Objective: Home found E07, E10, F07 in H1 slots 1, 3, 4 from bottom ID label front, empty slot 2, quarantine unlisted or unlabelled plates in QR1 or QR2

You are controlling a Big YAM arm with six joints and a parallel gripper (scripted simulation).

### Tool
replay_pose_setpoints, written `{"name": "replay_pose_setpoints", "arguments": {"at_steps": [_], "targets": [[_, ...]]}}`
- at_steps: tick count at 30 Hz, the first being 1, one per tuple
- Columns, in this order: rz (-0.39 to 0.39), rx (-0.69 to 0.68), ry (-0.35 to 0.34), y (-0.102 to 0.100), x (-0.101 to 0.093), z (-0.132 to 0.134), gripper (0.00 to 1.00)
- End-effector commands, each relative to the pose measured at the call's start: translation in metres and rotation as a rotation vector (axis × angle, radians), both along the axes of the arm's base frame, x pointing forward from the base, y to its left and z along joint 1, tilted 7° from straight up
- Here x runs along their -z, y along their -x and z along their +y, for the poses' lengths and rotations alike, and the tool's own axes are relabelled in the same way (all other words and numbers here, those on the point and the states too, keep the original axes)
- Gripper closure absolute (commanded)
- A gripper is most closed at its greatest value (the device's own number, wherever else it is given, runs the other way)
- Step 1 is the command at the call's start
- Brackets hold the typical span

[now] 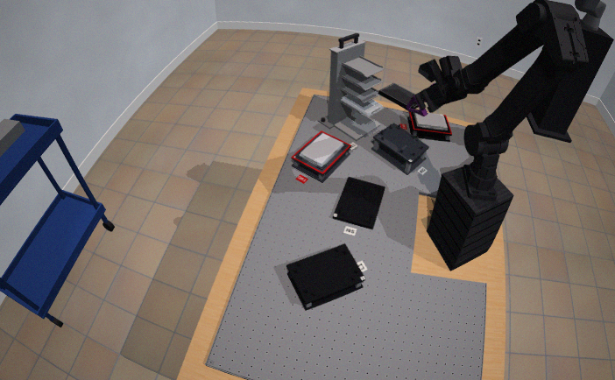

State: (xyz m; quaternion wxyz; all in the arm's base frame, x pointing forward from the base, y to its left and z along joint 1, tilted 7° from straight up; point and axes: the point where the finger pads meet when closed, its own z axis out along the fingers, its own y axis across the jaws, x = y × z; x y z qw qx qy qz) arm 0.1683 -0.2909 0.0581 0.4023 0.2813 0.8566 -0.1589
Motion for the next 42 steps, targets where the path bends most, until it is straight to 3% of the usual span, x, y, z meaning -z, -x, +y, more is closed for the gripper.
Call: {"name": "replay_pose_setpoints", "arguments": {"at_steps": [1, 42], "targets": [[-0.031, -0.001, 0.062, -0.014, -0.026, -0.026, 0.14], [-0.036, -0.001, 0.060, -0.045, -0.030, -0.047, 0.14]]}}
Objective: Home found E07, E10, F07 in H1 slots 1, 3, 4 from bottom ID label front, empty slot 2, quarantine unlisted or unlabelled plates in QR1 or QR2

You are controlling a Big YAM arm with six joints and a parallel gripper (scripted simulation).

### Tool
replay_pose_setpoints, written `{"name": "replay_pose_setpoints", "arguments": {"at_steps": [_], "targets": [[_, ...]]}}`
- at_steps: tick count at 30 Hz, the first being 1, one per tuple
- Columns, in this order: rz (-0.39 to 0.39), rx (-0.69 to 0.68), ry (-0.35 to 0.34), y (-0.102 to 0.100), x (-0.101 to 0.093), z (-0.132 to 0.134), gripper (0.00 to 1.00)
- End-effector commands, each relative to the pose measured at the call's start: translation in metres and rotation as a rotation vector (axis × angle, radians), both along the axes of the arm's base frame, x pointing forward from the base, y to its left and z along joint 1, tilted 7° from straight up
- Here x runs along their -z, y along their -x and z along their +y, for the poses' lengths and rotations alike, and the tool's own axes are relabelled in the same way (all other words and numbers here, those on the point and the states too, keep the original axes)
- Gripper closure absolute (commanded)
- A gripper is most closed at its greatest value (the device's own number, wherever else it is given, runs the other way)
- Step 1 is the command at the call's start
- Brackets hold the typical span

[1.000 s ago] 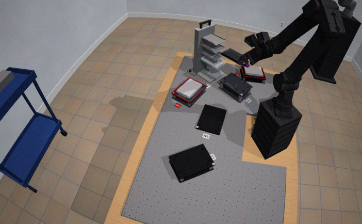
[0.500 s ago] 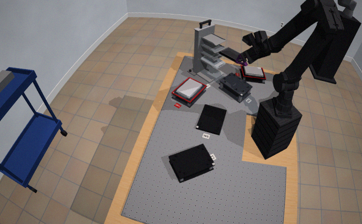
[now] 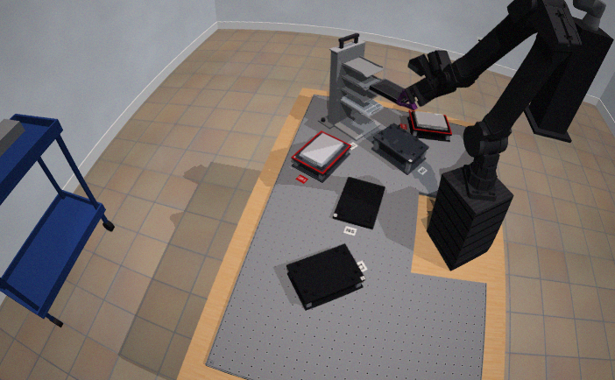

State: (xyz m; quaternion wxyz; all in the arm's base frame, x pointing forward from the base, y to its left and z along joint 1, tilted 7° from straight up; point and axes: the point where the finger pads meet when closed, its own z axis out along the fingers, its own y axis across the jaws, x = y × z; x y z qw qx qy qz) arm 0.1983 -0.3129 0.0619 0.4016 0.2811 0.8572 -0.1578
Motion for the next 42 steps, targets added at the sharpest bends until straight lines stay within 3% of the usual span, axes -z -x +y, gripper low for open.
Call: {"name": "replay_pose_setpoints", "arguments": {"at_steps": [1, 21, 42], "targets": [[-0.038, 0.001, 0.062, -0.016, -0.027, -0.025, 0.14], [-0.040, 0.001, 0.061, -0.031, -0.029, -0.036, 0.14], [-0.025, 0.003, 0.046, -0.024, -0.021, -0.028, 0.14]]}}
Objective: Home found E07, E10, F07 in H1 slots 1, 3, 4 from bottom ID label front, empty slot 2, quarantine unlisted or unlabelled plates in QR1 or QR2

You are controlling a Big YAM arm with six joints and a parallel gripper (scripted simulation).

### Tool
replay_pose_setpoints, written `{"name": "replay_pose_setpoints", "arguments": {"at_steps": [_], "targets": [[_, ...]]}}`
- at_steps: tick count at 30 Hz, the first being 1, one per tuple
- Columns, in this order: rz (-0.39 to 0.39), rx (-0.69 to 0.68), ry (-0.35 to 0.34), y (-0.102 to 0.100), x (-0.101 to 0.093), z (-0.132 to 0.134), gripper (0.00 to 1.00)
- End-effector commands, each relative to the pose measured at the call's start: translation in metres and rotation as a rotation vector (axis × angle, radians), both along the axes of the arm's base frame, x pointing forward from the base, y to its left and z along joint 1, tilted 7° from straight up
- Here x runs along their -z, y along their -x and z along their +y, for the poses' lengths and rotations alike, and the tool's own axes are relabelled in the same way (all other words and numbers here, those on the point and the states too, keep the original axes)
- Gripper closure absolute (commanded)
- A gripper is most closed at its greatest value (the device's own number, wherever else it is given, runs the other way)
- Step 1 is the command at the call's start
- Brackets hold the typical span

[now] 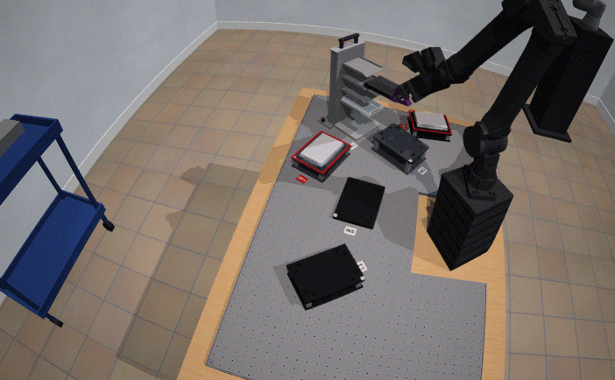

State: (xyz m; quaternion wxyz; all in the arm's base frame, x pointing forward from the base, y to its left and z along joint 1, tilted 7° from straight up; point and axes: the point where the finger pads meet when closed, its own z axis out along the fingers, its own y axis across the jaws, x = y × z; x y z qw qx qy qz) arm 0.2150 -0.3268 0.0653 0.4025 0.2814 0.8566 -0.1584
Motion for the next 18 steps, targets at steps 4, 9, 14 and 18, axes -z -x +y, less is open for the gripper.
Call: {"name": "replay_pose_setpoints", "arguments": {"at_steps": [4, 9, 14, 18], "targets": [[-0.038, 0.002, 0.060, -0.015, -0.025, -0.024, 0.14], [-0.039, 0.000, 0.059, -0.018, -0.024, -0.025, 0.14], [-0.039, -0.001, 0.059, -0.021, -0.024, -0.026, 0.14], [-0.039, 0.000, 0.059, -0.022, -0.024, -0.028, 0.14]]}}
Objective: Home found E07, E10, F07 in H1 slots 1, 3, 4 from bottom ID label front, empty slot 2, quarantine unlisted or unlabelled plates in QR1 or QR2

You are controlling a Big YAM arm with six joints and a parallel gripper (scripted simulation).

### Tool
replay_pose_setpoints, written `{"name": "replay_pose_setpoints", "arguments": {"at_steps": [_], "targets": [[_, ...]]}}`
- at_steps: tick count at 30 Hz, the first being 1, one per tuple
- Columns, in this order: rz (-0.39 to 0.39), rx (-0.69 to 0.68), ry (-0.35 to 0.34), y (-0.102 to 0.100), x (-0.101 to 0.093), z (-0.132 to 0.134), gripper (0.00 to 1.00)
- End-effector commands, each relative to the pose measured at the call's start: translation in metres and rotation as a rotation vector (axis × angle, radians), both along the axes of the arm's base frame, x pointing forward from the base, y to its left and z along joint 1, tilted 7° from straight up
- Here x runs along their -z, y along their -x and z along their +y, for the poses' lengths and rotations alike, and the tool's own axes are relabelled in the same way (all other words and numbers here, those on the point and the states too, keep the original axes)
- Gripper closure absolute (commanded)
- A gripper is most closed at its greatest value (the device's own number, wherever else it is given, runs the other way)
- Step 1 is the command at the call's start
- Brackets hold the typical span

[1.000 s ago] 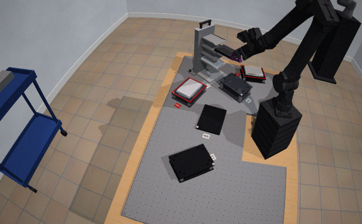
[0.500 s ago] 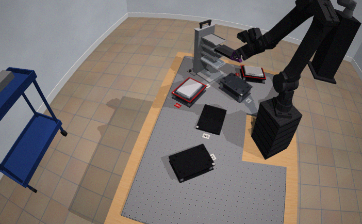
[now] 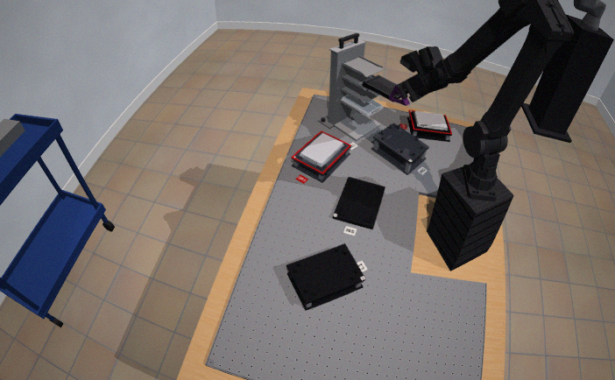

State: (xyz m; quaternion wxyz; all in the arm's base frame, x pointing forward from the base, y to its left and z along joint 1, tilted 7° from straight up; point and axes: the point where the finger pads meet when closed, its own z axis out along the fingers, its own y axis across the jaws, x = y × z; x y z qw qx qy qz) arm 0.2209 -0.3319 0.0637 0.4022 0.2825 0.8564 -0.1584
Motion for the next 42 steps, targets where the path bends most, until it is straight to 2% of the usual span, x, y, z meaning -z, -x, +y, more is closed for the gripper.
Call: {"name": "replay_pose_setpoints", "arguments": {"at_steps": [1, 42], "targets": [[-0.039, -0.003, 0.060, -0.017, -0.025, -0.023, 0.14], [-0.041, -0.003, 0.058, -0.037, -0.021, -0.037, 0.14]]}}
